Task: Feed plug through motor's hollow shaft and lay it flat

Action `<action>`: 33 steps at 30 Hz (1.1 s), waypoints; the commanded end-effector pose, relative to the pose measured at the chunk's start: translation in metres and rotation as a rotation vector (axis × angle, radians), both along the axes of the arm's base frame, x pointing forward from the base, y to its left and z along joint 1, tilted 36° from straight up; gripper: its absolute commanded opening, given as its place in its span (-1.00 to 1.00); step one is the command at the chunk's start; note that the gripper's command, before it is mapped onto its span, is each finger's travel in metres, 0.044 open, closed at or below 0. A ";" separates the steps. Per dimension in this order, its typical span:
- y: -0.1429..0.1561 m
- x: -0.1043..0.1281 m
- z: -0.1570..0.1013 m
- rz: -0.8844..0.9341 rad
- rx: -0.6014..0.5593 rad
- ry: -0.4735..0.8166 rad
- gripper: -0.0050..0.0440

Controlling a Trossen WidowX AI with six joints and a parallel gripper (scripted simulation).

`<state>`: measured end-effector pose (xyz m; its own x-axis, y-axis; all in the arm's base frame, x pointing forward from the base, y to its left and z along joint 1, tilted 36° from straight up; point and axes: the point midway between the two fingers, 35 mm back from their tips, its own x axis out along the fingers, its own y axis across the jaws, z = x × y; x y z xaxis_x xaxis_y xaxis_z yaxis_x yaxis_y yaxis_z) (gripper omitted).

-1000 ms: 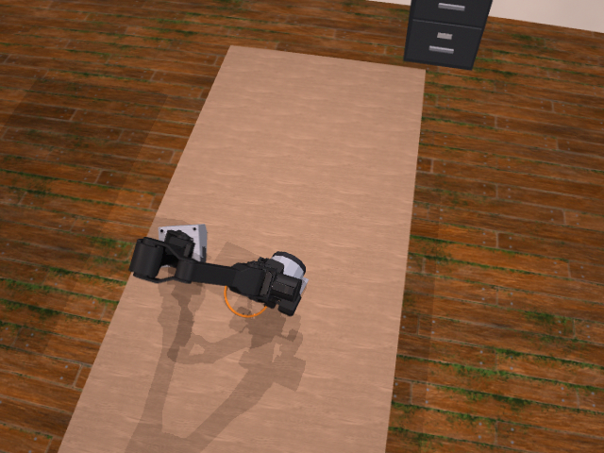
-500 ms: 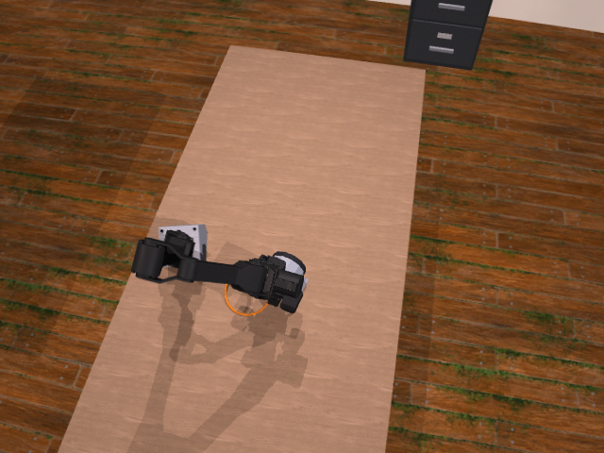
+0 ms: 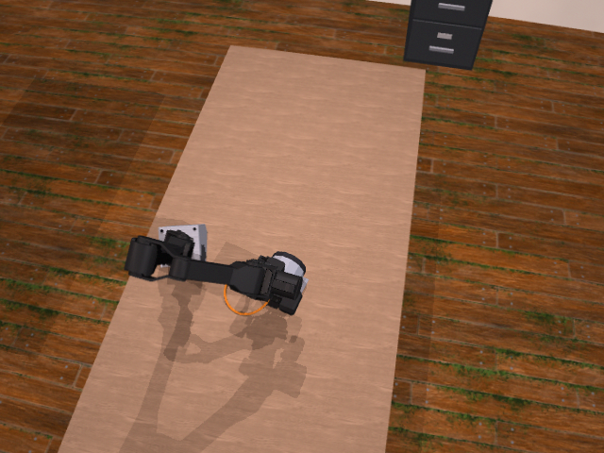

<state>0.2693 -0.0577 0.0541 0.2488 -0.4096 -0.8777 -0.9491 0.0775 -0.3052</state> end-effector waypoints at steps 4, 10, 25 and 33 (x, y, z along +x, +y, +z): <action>-0.006 -0.004 -0.014 -0.002 0.000 0.019 -0.39; -0.006 -0.002 -0.019 -0.002 0.000 0.019 -0.39; -0.006 -0.002 -0.017 -0.005 -0.001 0.013 -0.63; -0.006 -0.002 -0.017 -0.005 -0.001 0.013 -0.80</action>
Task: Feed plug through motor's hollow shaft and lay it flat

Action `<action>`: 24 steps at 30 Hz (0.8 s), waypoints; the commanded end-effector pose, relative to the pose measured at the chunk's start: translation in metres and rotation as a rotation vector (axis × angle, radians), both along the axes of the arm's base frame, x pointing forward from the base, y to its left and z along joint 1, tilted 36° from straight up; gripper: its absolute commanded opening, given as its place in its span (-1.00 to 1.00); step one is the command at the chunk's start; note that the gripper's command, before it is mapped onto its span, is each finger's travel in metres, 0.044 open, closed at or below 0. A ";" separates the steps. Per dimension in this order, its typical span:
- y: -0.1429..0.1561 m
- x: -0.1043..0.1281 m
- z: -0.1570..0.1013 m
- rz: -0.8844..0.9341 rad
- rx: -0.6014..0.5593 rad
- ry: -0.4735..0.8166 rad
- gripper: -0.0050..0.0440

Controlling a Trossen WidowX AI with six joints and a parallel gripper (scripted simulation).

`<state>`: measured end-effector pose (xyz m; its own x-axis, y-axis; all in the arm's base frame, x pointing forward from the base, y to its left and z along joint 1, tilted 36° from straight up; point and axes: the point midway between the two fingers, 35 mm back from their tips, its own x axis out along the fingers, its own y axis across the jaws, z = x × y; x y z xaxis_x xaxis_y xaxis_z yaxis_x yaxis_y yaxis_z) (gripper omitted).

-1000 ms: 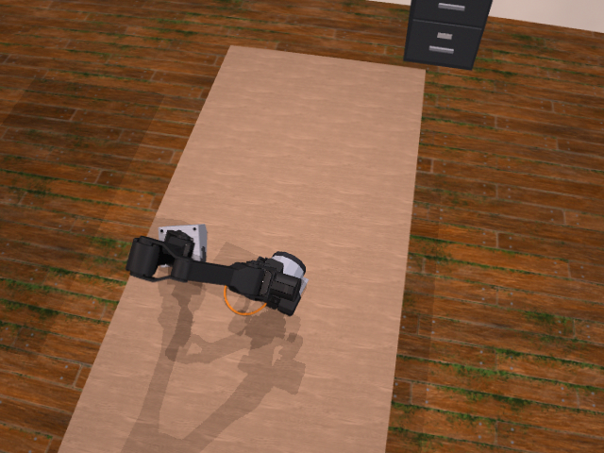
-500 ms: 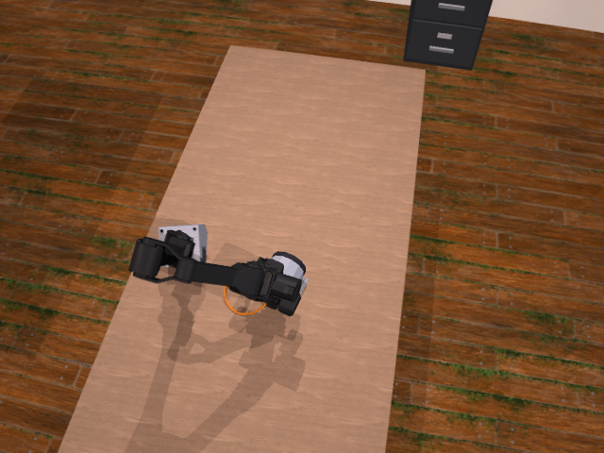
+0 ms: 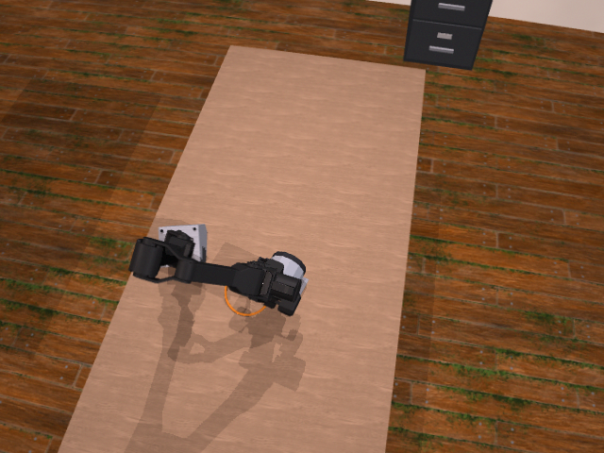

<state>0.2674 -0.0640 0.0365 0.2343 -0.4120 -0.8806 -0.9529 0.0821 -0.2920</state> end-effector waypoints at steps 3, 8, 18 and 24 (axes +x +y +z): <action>0.000 0.000 0.000 0.000 0.000 -0.001 -0.80; 0.006 0.002 -0.001 0.002 0.001 0.003 -0.80; 0.008 0.003 -0.001 0.004 0.003 0.001 -0.50; 0.009 0.002 0.008 0.004 0.002 0.002 -0.39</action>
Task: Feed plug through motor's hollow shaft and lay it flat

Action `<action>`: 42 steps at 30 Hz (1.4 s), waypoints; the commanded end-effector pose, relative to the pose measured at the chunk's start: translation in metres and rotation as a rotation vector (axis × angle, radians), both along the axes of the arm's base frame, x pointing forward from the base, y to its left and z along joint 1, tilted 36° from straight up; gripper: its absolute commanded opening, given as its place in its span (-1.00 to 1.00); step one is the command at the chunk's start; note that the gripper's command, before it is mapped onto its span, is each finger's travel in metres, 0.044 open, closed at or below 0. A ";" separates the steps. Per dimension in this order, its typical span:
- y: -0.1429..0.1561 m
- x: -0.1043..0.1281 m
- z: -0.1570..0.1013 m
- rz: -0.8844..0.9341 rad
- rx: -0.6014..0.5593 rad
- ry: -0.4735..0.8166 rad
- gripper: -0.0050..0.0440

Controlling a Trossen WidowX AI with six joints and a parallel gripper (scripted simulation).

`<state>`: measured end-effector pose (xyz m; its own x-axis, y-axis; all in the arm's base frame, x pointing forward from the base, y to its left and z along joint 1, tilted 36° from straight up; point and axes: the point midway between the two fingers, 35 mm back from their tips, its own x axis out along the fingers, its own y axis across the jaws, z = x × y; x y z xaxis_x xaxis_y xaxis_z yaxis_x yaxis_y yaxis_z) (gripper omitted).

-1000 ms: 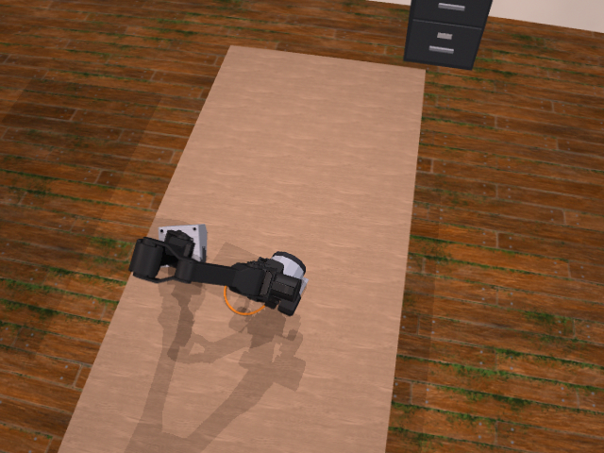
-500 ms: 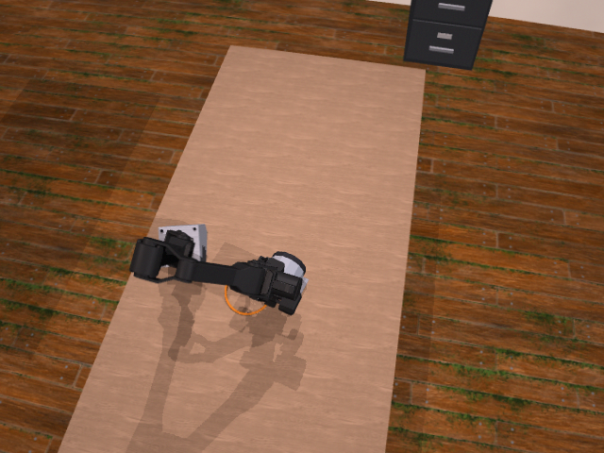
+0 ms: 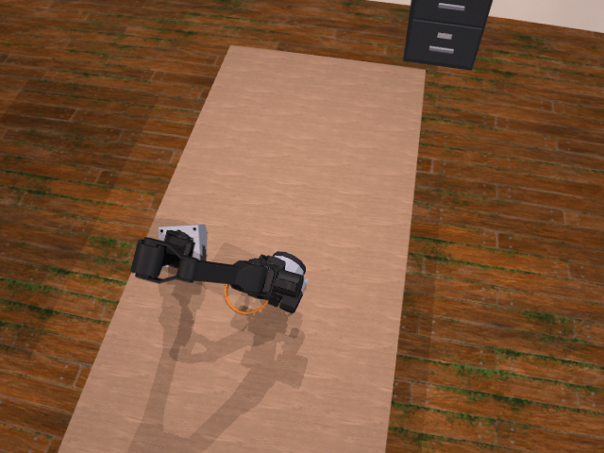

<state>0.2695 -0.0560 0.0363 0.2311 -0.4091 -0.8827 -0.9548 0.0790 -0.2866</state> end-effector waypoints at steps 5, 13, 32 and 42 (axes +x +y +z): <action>0.002 -0.005 0.028 -0.001 -0.001 0.000 -0.39; -0.008 -0.005 0.003 -0.001 -0.001 0.000 -0.39; -0.008 -0.003 0.000 -0.004 -0.002 -0.006 -0.52; -0.008 -0.003 0.000 -0.004 -0.002 -0.006 -0.74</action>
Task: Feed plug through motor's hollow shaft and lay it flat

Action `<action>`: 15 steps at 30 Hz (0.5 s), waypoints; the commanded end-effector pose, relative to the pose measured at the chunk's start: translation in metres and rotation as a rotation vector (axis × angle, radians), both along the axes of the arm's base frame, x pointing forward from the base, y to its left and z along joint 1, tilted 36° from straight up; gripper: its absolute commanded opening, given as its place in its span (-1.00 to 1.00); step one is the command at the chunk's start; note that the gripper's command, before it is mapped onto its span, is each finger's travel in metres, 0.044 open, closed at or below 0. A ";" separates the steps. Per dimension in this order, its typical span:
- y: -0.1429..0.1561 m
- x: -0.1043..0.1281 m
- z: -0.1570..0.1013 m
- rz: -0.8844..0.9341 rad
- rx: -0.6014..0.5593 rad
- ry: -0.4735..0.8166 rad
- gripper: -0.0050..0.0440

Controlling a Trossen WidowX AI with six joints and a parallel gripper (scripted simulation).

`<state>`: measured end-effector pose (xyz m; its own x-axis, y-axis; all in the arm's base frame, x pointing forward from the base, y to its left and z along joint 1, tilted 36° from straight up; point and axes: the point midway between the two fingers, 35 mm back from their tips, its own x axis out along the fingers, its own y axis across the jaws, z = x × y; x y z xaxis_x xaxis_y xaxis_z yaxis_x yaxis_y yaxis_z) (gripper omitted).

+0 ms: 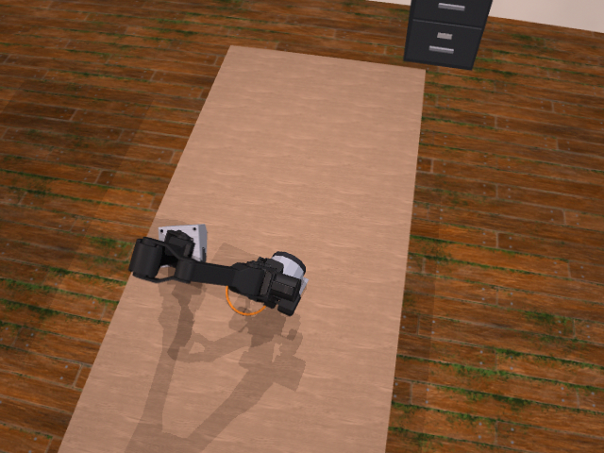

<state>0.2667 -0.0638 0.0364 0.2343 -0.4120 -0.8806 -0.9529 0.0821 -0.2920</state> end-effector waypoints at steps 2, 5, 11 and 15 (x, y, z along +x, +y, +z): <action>0.000 0.000 0.000 0.000 0.000 -0.001 -0.80; 0.000 0.000 0.000 0.000 0.000 -0.001 -0.80; 0.007 0.003 -0.001 0.003 0.001 0.004 -0.80; 0.009 0.003 -0.001 0.003 0.001 0.005 -0.80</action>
